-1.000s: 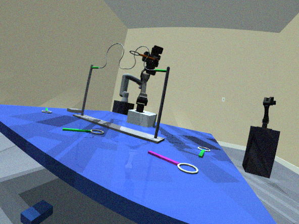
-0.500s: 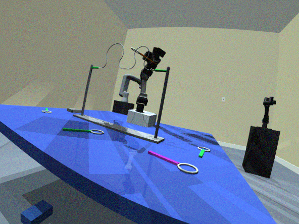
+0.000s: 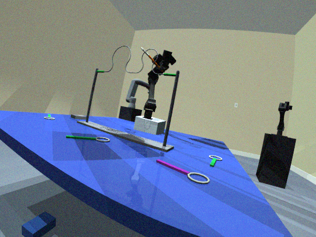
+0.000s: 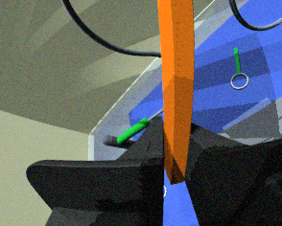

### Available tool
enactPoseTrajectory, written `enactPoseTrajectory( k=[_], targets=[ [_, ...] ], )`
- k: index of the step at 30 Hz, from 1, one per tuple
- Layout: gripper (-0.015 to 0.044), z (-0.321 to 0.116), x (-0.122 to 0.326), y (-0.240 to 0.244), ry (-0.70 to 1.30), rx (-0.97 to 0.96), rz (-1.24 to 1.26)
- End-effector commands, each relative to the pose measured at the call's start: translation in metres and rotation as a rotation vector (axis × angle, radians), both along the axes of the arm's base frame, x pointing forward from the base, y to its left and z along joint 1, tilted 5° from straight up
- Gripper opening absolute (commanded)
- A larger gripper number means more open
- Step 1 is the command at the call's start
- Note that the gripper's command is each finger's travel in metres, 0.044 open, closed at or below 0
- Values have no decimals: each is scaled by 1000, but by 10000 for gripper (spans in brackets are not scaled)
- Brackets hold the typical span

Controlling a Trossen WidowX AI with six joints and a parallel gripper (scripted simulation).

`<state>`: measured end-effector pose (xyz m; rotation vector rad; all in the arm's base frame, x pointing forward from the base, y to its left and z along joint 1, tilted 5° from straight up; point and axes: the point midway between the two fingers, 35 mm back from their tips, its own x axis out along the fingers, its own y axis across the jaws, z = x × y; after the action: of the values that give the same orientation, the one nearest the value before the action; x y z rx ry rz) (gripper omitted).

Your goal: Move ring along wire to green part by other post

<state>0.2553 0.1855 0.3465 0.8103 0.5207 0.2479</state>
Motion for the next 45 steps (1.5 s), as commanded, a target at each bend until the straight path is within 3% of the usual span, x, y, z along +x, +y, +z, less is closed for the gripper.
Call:
enactPoseTrajectory(
  k=[1, 45],
  targets=[
    [-150, -4, 2, -1, -4, -76, -5],
    [-150, -26, 9, -52, -92, -976, -84]
  ],
)
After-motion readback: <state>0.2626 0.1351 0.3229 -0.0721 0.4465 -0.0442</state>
